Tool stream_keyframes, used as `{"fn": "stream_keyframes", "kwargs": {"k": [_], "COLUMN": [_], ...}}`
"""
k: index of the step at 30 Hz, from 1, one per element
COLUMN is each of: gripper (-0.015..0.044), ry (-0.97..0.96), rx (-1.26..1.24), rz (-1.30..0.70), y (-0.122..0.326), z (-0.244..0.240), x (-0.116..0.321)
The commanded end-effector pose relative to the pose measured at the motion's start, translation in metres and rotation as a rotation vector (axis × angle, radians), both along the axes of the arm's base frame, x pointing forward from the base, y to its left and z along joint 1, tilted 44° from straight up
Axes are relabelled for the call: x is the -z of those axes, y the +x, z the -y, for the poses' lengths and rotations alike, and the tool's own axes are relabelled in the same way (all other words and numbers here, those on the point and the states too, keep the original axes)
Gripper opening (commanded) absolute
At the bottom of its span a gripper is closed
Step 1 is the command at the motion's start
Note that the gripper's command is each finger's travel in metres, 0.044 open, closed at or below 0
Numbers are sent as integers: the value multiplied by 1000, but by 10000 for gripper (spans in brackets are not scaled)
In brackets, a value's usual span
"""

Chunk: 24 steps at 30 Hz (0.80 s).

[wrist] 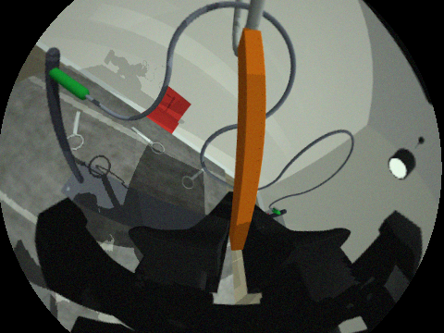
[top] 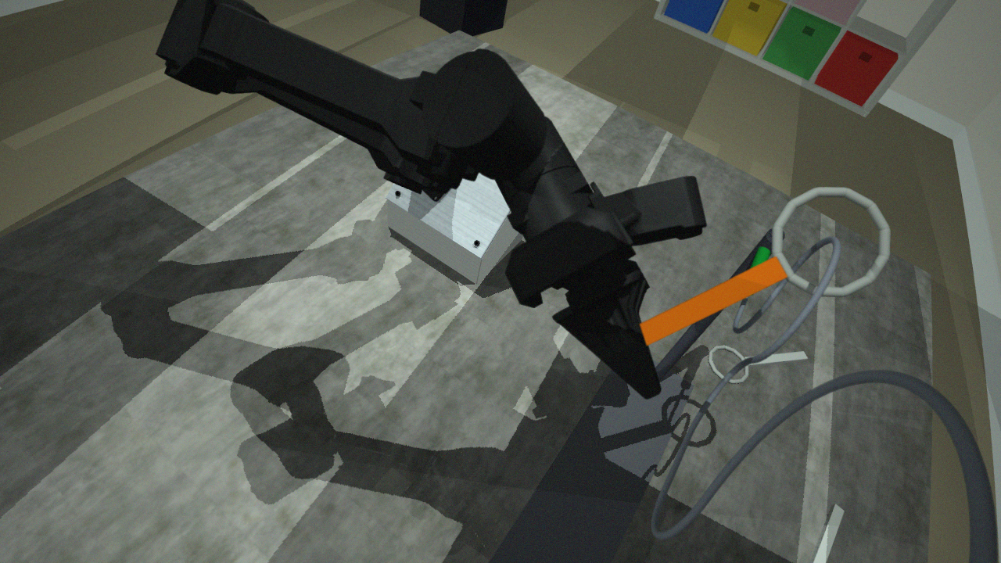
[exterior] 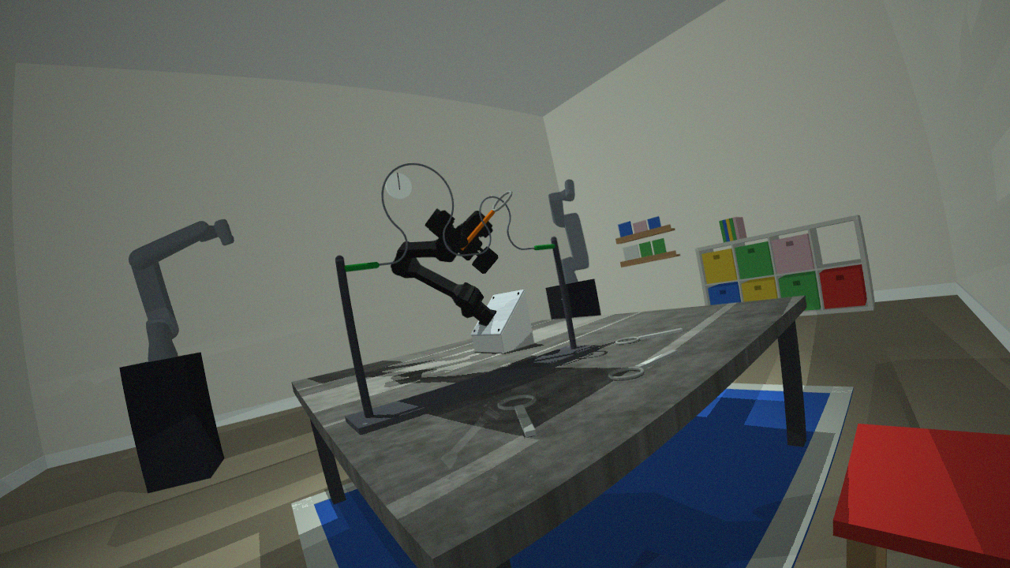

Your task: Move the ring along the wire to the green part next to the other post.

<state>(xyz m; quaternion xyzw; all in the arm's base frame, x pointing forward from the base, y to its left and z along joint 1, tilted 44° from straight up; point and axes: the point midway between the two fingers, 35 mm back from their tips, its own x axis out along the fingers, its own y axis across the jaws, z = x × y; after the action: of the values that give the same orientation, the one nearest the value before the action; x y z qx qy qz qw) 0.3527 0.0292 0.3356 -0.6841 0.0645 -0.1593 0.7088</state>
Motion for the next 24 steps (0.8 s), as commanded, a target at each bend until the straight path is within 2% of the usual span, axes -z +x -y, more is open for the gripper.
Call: {"fn": "stream_keyframes", "kwargs": {"k": [1,24], "gripper": [-150,-150], "ry": [-84,-609], "rx": [-5,8], "rz": [12,118], "y": [0,-3], "z": [-1,-12], "x": [-4,-43]}}
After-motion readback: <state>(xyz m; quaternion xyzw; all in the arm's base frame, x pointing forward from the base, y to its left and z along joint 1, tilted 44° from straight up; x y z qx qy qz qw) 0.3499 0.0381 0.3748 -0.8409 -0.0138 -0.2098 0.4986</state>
